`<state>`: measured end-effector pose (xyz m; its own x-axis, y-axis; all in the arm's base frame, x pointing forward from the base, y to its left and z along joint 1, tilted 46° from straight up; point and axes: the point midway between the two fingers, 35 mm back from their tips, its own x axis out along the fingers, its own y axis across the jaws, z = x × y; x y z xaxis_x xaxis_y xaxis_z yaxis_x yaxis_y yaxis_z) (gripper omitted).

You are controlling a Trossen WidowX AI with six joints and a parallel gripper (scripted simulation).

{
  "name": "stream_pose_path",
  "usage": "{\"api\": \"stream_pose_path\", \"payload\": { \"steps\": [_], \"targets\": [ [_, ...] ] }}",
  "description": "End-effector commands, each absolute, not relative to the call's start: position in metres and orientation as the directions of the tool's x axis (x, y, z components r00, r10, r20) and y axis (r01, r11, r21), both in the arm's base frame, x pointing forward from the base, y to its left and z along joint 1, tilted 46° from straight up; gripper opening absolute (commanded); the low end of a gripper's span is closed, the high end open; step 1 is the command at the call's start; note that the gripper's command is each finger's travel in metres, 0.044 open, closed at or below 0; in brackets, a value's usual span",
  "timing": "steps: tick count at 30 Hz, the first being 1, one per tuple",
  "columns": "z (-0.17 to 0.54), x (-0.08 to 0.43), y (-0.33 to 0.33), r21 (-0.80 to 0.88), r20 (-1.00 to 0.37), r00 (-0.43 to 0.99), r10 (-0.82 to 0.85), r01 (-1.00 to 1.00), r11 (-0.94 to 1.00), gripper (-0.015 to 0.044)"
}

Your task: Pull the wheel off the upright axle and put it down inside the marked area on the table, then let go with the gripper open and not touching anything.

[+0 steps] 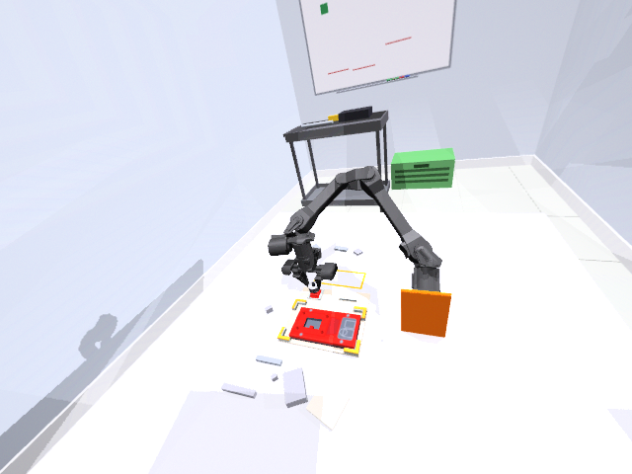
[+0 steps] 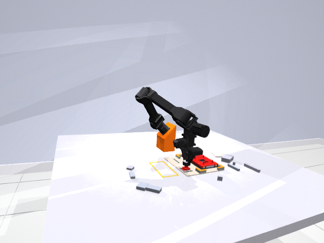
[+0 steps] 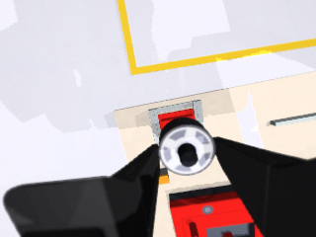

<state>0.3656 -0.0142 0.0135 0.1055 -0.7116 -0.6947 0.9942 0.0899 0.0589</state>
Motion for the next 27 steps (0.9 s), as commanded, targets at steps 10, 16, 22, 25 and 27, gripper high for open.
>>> {"api": "stream_pose_path", "payload": {
  "steps": [10,16,22,25,27],
  "targets": [
    [0.0195,0.3637,-0.0052,0.058,-0.695,0.113,-0.71,0.993,0.101,0.0],
    [0.0208,0.3635,-0.0038,0.058,-0.695,0.113,-0.71,0.993,0.102,0.0],
    [0.0222,0.3632,-0.0023,0.058,-0.695,0.114,-0.71,0.993,0.102,0.0],
    [0.0228,0.3631,-0.0016,0.058,-0.695,0.114,-0.71,0.993,0.103,0.0],
    [0.0233,0.3631,-0.0011,0.058,-0.694,0.114,-0.71,0.993,0.103,0.0]
  ]
}}
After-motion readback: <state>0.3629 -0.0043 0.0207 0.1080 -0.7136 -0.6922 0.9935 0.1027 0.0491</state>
